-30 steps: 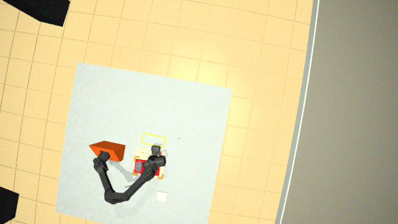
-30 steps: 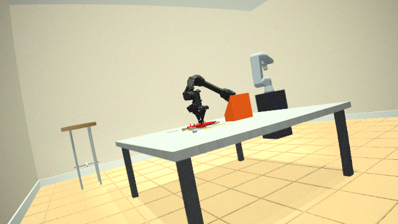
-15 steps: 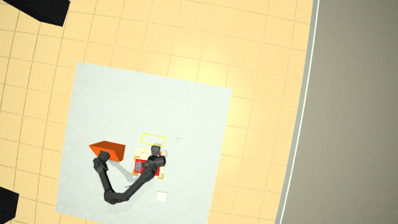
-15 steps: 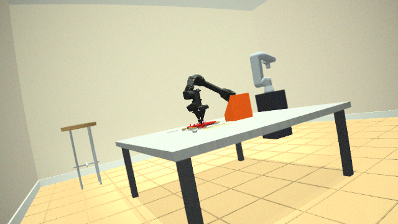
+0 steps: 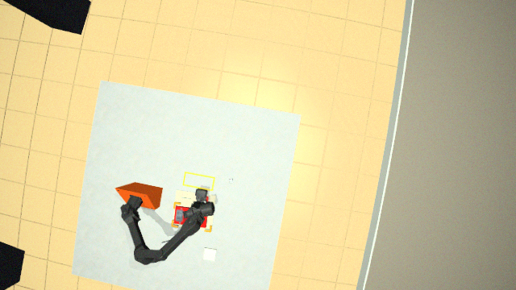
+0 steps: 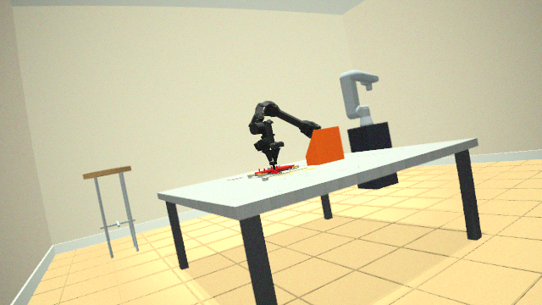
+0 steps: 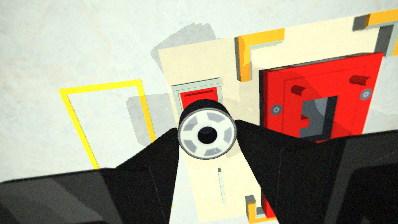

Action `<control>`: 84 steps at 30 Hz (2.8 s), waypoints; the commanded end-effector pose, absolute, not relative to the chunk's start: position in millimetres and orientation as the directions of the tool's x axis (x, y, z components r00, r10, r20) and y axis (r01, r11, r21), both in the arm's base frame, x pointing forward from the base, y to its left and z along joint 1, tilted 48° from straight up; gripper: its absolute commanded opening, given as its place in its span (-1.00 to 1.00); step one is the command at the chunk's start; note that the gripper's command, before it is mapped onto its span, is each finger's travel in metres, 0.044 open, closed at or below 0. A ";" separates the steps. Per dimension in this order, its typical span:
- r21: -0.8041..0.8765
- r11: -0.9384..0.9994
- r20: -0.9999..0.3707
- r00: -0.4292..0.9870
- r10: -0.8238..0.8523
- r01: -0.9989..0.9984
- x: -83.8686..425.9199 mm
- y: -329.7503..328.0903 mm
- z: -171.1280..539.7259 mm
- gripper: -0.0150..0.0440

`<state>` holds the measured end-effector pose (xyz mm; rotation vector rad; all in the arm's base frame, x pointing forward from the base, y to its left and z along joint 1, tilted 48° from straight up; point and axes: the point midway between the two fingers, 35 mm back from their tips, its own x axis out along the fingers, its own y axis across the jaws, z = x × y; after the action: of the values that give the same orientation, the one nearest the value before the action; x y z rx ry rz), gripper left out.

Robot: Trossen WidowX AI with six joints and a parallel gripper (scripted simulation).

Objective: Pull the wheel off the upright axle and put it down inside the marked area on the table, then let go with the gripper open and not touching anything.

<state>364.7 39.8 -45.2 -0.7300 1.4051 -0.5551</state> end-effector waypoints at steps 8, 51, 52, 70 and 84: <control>-0.737 0.672 -0.675 0.105 -0.730 -0.070 364.4 43.3 -42.0 -0.49; -0.729 0.680 -0.684 0.105 -0.722 -0.081 313.4 119.3 -70.4 -0.49; -0.729 0.680 -0.684 0.105 -0.722 -0.080 309.3 122.6 -74.0 -0.49; -0.732 0.677 -0.681 0.106 -0.725 -0.074 293.4 118.7 -105.6 -0.49; -0.736 0.673 -0.677 0.106 -0.728 -0.073 301.5 59.1 -159.3 -0.49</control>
<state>303.1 69.5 -150.4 -0.7122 1.3997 -0.5508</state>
